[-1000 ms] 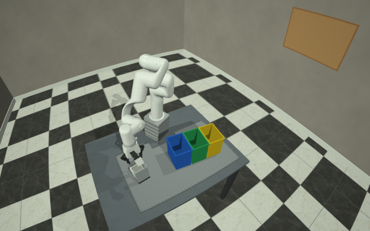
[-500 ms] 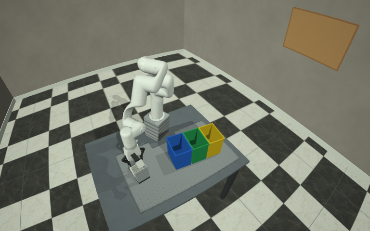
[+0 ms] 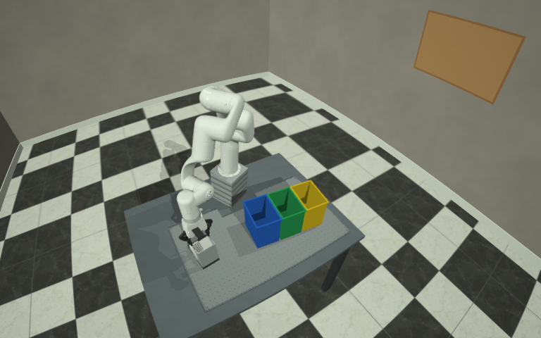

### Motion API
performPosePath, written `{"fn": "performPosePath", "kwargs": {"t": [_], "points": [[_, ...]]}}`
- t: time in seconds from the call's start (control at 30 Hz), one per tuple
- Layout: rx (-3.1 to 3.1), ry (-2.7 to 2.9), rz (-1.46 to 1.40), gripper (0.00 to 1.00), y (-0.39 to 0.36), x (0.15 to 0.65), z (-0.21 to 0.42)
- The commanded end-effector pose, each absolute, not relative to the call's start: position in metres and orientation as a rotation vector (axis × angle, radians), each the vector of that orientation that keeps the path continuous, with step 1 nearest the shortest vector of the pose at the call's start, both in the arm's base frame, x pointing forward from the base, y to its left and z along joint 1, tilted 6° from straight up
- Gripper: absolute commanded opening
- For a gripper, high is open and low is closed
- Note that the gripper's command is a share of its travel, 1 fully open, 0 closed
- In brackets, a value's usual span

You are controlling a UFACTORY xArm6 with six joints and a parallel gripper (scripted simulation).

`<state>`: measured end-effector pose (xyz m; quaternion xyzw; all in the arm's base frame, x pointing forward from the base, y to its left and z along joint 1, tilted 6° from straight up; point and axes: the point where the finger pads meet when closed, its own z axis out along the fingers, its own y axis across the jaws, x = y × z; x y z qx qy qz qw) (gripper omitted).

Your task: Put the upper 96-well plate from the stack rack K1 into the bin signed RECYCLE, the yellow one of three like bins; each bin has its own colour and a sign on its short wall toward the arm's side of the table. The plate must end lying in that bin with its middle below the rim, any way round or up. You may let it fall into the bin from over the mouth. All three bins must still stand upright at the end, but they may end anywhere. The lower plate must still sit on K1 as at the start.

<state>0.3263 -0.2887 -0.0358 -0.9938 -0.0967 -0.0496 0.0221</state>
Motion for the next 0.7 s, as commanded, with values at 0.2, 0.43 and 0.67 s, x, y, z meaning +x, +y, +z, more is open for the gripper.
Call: {"fn": "performPosePath", "kwargs": {"t": [0.2, 0.43, 0.67], "points": [[-3.082, -0.300, -0.158, 1.00, -0.289, 0.329, -0.049], [-3.082, -0.300, -0.158, 1.00, -0.289, 0.330, -0.061], [-3.082, -0.300, -0.158, 1.00, -0.288, 0.331, -0.069]]}}
